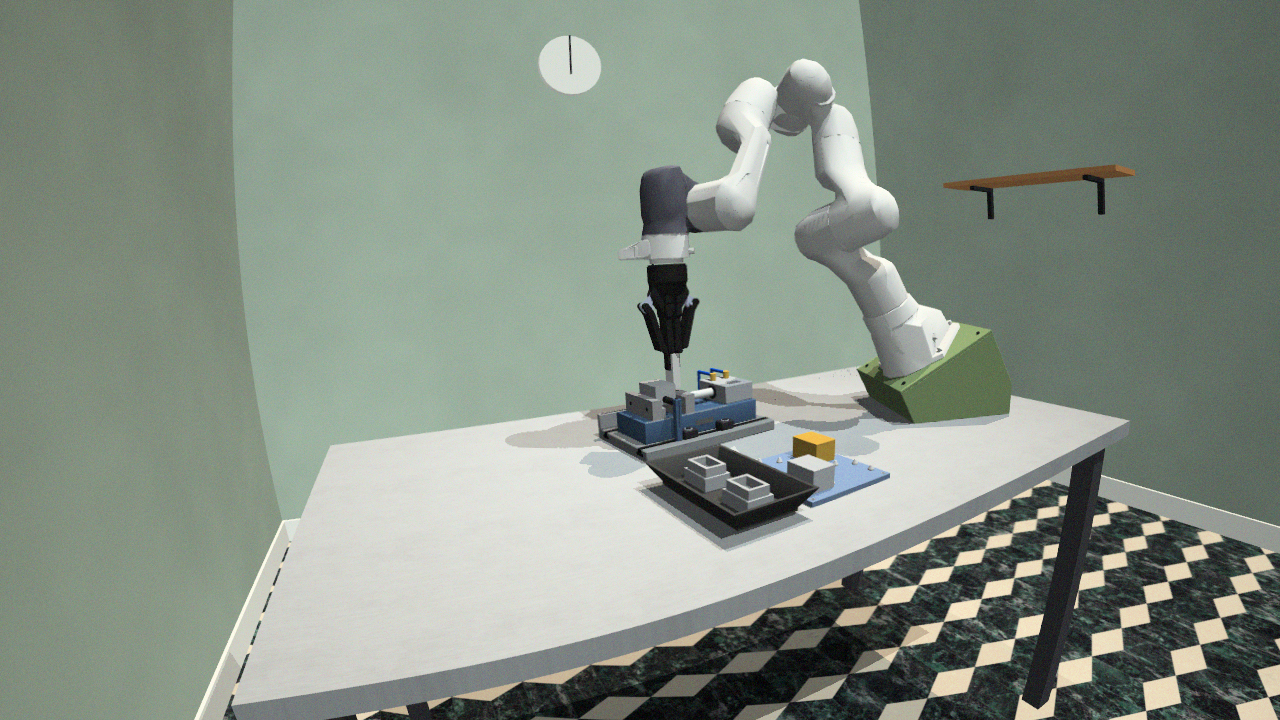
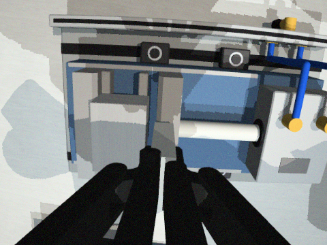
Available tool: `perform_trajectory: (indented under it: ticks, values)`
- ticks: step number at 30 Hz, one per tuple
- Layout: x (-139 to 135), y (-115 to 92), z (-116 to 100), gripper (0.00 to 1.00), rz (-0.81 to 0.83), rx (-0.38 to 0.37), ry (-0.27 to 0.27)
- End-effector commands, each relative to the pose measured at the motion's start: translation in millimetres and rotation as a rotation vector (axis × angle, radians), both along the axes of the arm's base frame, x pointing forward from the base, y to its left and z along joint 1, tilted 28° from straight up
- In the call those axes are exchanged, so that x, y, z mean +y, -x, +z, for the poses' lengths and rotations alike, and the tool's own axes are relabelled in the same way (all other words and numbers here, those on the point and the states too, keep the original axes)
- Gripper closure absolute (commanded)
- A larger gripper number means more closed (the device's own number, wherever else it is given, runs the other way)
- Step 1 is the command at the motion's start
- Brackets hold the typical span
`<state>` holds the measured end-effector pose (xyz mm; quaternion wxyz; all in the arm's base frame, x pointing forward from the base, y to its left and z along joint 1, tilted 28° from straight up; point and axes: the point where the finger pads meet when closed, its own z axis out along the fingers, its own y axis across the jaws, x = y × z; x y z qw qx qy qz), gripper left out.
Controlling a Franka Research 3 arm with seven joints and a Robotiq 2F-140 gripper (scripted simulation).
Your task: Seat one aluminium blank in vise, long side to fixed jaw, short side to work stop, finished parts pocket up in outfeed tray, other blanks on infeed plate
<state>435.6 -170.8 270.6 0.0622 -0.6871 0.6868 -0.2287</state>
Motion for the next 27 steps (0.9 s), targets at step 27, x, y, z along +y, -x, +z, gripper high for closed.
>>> perform_trajectory:
  ticks: [27]
  values:
    - [2.0,7.0,8.8,1.00,-0.001,-0.006,0.001]
